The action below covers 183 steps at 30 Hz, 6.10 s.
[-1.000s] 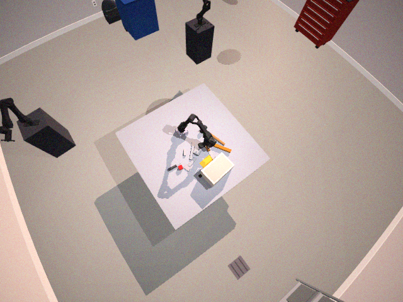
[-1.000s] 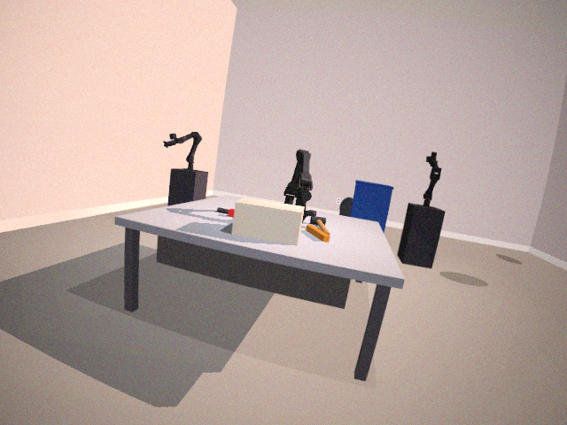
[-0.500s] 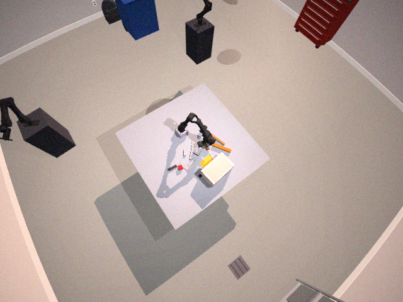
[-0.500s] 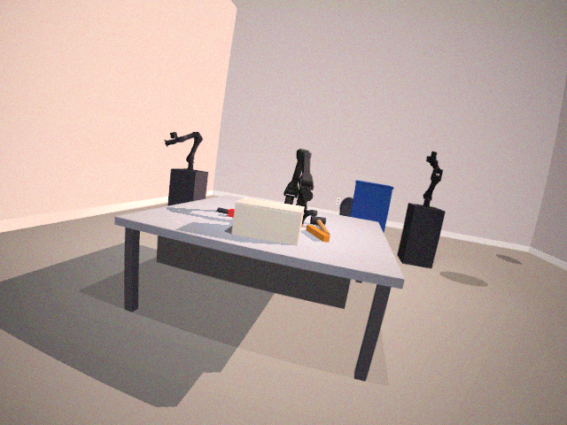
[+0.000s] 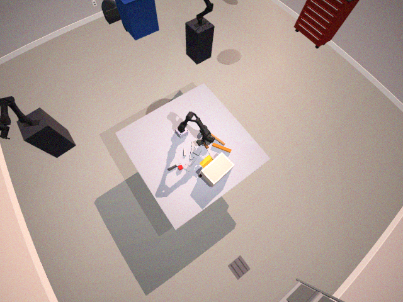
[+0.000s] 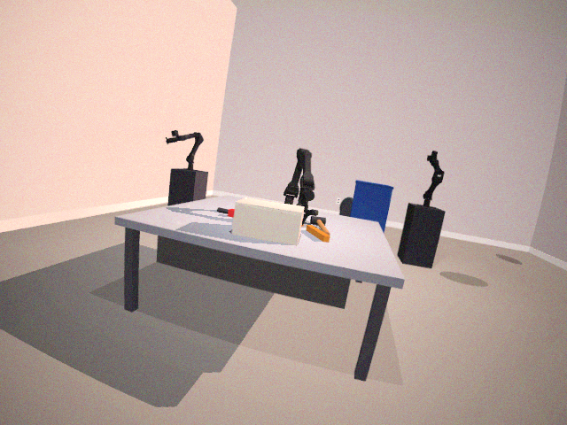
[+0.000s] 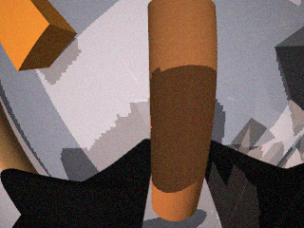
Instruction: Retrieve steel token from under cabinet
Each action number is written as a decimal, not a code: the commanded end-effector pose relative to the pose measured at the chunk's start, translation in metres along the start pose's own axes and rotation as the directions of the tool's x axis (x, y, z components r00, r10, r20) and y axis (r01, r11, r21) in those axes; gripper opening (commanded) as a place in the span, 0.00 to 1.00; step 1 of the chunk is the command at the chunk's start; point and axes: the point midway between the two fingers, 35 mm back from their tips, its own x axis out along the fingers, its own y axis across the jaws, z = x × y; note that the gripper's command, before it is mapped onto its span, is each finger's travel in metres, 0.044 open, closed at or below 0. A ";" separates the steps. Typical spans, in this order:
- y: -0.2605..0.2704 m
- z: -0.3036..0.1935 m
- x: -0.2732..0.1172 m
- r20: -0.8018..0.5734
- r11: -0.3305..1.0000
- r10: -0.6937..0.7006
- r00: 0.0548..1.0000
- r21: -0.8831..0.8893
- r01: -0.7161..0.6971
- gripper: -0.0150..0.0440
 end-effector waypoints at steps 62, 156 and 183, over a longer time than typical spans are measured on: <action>0.017 -0.057 -0.002 -0.009 1.000 -0.002 1.000 0.009 0.002 0.52; 0.019 0.008 -0.002 -0.002 1.000 0.000 1.000 0.000 0.000 0.25; 0.020 0.041 -0.003 0.001 1.000 0.000 1.000 0.000 0.000 0.25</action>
